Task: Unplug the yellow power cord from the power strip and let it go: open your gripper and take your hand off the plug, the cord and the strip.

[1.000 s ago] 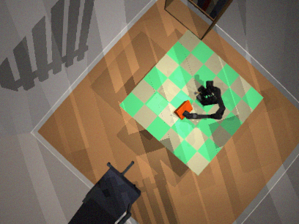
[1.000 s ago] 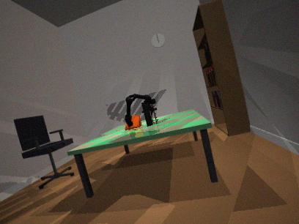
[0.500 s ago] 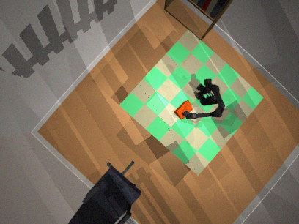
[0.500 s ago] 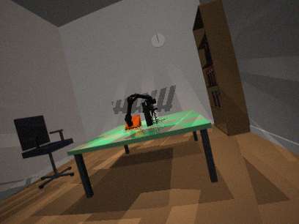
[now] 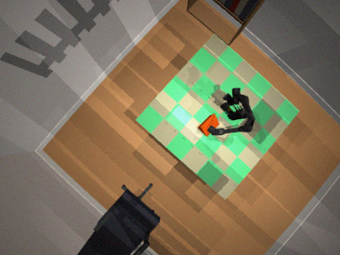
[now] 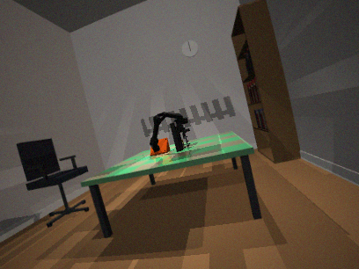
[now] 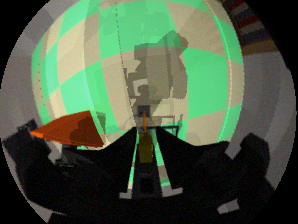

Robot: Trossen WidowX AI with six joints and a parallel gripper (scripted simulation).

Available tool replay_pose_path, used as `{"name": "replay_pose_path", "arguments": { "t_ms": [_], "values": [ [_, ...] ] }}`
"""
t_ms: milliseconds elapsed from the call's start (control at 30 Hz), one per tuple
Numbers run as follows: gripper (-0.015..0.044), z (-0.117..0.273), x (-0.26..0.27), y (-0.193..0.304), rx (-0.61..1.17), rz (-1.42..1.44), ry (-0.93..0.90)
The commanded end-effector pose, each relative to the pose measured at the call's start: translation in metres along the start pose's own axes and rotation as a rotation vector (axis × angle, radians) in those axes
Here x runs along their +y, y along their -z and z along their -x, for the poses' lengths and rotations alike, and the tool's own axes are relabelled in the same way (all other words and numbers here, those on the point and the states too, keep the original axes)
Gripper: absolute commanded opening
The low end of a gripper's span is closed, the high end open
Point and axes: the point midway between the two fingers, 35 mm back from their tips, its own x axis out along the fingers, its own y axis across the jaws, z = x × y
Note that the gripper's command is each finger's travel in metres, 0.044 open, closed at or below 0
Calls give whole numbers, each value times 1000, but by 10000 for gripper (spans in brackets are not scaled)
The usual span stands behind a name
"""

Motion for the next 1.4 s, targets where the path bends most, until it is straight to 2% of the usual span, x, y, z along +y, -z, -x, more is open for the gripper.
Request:
{"name": "replay_pose_path", "arguments": {
  "t_ms": [0, 467, 1367],
  "values": [
    [160, -2, 1, 1, 5, 2, -2],
    [160, 8, 1, 2, 5, 21, 13],
    [160, 8, 3, 43, 7, 21, 12]
  ]
}}
